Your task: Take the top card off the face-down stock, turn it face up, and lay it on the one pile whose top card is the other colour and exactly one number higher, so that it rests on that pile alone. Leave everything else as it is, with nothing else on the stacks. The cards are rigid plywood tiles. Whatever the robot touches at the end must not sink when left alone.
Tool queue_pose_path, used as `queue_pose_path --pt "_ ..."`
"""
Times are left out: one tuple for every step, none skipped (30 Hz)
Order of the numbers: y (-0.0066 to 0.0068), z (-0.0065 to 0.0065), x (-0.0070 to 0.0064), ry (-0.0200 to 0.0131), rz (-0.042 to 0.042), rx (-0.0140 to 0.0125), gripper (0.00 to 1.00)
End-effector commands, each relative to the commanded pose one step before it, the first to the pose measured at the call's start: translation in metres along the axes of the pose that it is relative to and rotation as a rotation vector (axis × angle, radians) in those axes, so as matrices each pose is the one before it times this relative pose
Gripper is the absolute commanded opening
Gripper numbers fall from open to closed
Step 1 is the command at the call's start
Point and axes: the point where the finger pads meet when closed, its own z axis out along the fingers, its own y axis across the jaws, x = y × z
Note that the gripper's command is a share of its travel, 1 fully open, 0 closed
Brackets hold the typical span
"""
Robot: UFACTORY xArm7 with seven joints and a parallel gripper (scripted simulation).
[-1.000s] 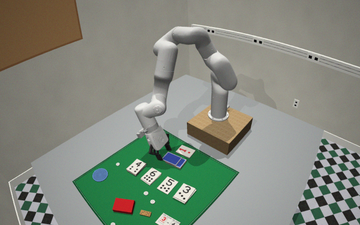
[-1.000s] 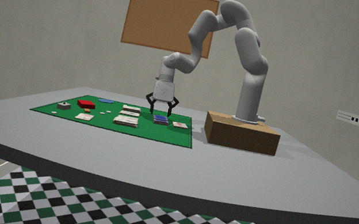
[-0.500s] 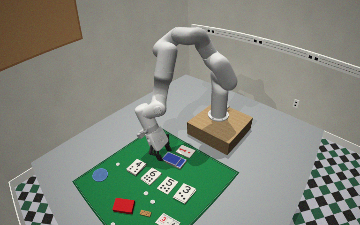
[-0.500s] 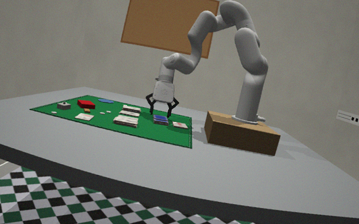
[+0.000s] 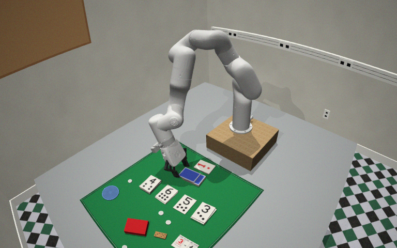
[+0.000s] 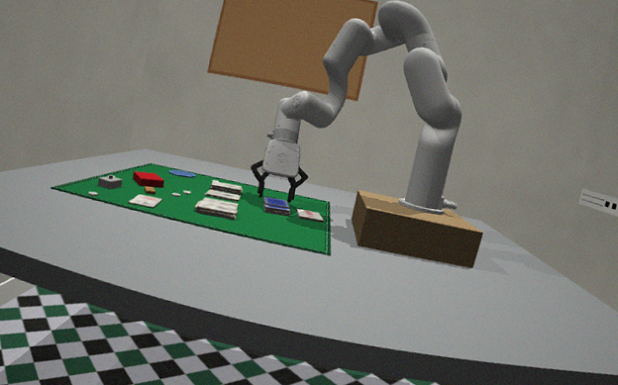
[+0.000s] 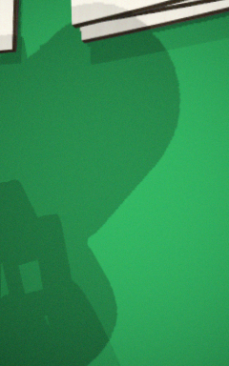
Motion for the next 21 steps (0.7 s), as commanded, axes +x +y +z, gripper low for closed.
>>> queue_pose_path --pt "-0.00139 -0.00127 0.00035 0.0021 -0.00122 0.00291 0.87" --pt "0.0 0.0 0.0 0.0 0.0 0.0 0.87" --pt "0.0 0.0 0.0 0.0 0.0 0.0 0.75" --pt "0.0 0.0 0.0 0.0 0.0 0.0 0.75" --pt "0.0 0.0 0.0 0.0 0.0 0.0 0.75" --pt "0.0 0.0 0.0 0.0 0.0 0.0 0.75" --pt "0.0 0.0 0.0 0.0 0.0 0.0 0.75" --pt "0.0 0.0 0.0 0.0 0.0 0.0 0.75" --pt "0.0 0.0 0.0 0.0 0.0 0.0 0.75" --pt "0.0 0.0 0.0 0.0 0.0 0.0 0.75" --pt "0.0 0.0 0.0 0.0 0.0 0.0 0.75" --pt "0.0 0.0 0.0 0.0 0.0 0.0 0.75" --pt "0.0 0.0 0.0 0.0 0.0 0.0 0.75" --pt "0.0 0.0 0.0 0.0 0.0 0.0 0.75" --pt "0.0 0.0 0.0 0.0 0.0 0.0 0.75" --pt "0.0 0.0 0.0 0.0 0.0 0.0 0.75" --pt "0.0 0.0 0.0 0.0 0.0 0.0 0.75" --pt "0.0 0.0 0.0 0.0 0.0 0.0 0.75" --pt "0.0 0.0 0.0 0.0 0.0 0.0 0.75" --pt "0.0 0.0 0.0 0.0 0.0 0.0 0.75" --pt "0.0 0.0 0.0 0.0 0.0 0.0 0.75"
